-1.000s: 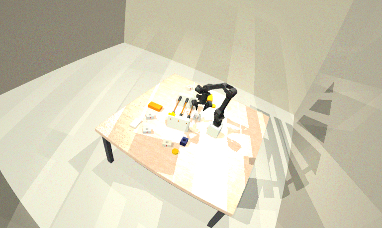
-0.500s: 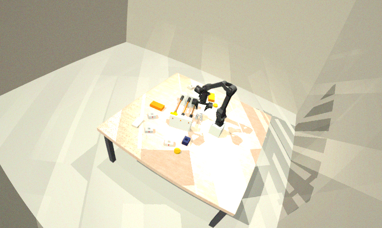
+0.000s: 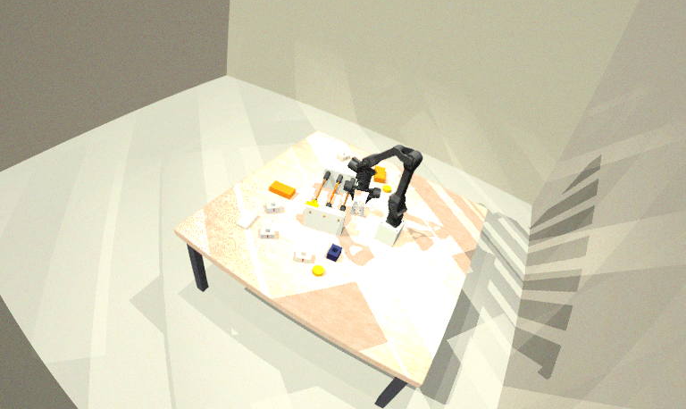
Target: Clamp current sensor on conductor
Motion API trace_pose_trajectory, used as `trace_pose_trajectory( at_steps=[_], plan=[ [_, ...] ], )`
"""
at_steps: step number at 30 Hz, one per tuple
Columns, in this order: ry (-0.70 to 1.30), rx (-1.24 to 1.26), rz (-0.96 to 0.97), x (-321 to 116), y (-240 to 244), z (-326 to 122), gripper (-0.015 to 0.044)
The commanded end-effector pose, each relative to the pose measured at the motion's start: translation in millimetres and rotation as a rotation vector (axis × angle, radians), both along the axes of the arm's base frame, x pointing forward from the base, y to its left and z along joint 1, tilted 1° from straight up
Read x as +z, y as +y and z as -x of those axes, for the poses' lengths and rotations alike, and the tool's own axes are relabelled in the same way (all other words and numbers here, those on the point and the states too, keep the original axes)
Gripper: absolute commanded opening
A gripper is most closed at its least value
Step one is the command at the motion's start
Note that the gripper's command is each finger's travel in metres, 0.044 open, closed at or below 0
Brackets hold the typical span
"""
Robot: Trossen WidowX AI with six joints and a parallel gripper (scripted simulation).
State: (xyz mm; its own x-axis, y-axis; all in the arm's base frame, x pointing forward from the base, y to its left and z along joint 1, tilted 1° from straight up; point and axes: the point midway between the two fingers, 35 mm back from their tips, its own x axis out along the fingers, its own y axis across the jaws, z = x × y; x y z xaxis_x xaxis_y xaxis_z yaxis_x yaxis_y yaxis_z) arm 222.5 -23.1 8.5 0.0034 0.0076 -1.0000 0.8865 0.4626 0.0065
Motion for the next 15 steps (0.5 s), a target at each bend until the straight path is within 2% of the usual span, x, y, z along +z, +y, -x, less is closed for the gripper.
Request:
trace_pose_trajectory(
  at_steps=[1,11,15],
  plan=[
    [0.003,-0.005,0.005,-8,-1,1,0.032],
    [0.003,-0.005,0.005,-22,0,3,0.032],
    [0.001,0.0,0.0,-17,0,2,0.0293]
  ],
)
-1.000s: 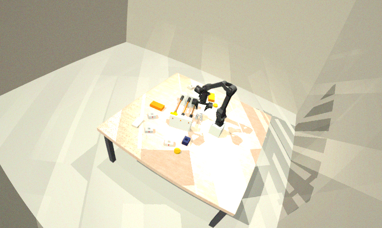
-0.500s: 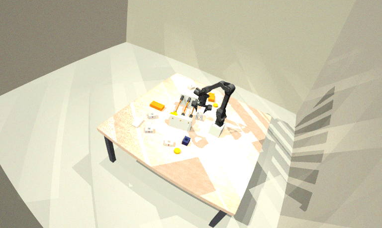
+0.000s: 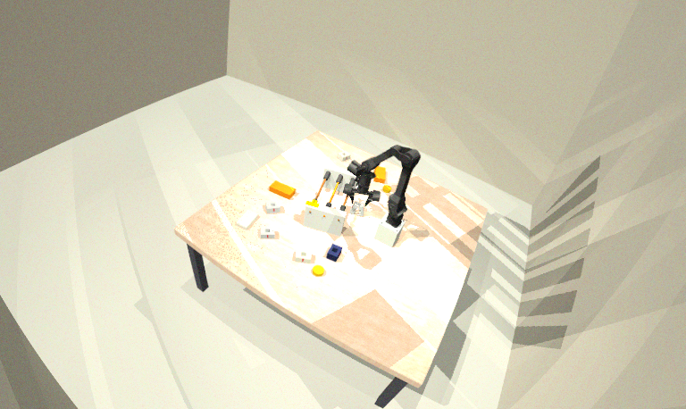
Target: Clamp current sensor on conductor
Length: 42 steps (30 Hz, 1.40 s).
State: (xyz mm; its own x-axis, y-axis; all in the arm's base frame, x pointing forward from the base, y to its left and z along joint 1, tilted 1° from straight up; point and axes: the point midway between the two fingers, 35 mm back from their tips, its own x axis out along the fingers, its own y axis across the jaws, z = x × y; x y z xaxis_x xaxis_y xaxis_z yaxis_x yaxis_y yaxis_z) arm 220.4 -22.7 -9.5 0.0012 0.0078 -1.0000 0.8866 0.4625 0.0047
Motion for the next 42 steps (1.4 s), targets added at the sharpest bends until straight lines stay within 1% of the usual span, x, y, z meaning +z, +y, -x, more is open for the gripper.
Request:
trace_pose_trajectory(
  at_steps=[1,14,17,21,22,42],
  plan=[
    [-0.001,0.0,0.0,1,0,0,0.0287],
    [-0.001,0.0,0.0,1,0,0,0.02],
    [-0.001,0.0,0.0,6,0,-2,0.0121],
    [-0.001,-0.001,0.001,24,-1,-6,0.0016],
    [-0.001,-0.001,0.001,30,-1,-7,0.0],
    [-0.001,-0.005,0.005,131,-1,-13,0.0]
  ],
)
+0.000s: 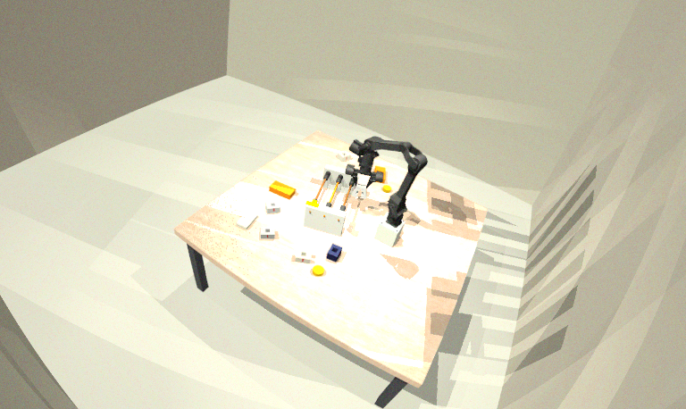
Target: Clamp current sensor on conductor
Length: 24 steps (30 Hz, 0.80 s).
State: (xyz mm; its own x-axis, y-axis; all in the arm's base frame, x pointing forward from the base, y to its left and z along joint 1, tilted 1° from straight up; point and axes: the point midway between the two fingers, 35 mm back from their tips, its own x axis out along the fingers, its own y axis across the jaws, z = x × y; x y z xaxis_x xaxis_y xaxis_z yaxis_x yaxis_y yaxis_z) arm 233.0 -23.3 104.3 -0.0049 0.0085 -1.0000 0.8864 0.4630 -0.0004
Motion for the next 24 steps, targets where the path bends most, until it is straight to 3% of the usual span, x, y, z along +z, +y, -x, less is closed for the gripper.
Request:
trace_pose_trajectory(
  at_steps=[1,24],
  plan=[
    [-0.007,-0.006,0.006,18,0,0,0.0],
    [-0.014,-0.028,0.004,31,23,-75,0.0]
  ],
)
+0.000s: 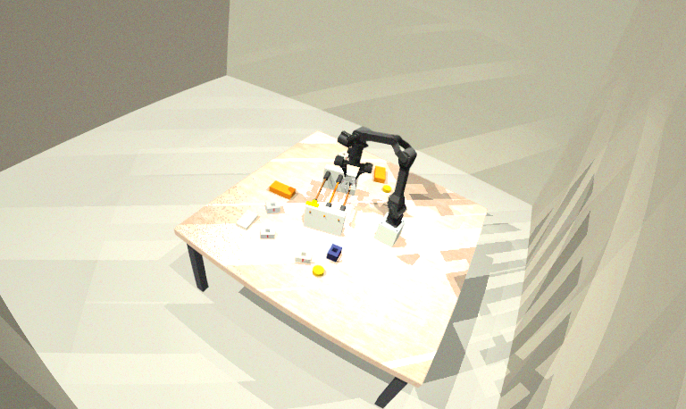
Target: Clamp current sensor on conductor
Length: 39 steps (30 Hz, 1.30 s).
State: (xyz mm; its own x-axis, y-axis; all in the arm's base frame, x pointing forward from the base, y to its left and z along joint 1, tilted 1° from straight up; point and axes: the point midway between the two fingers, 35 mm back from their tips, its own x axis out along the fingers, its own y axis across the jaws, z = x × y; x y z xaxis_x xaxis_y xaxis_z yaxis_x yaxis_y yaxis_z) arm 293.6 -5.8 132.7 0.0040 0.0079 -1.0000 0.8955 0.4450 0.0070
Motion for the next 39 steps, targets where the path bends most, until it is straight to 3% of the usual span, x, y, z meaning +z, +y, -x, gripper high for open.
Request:
trace_pose_trajectory(
  at_steps=[1,27,39],
  plan=[
    [-0.005,-0.01,0.003,3,7,-19,0.0],
    [-0.013,-0.042,-0.003,-13,63,-112,0.0],
    [-0.014,-0.044,-0.003,-27,67,-117,0.0]
  ],
)
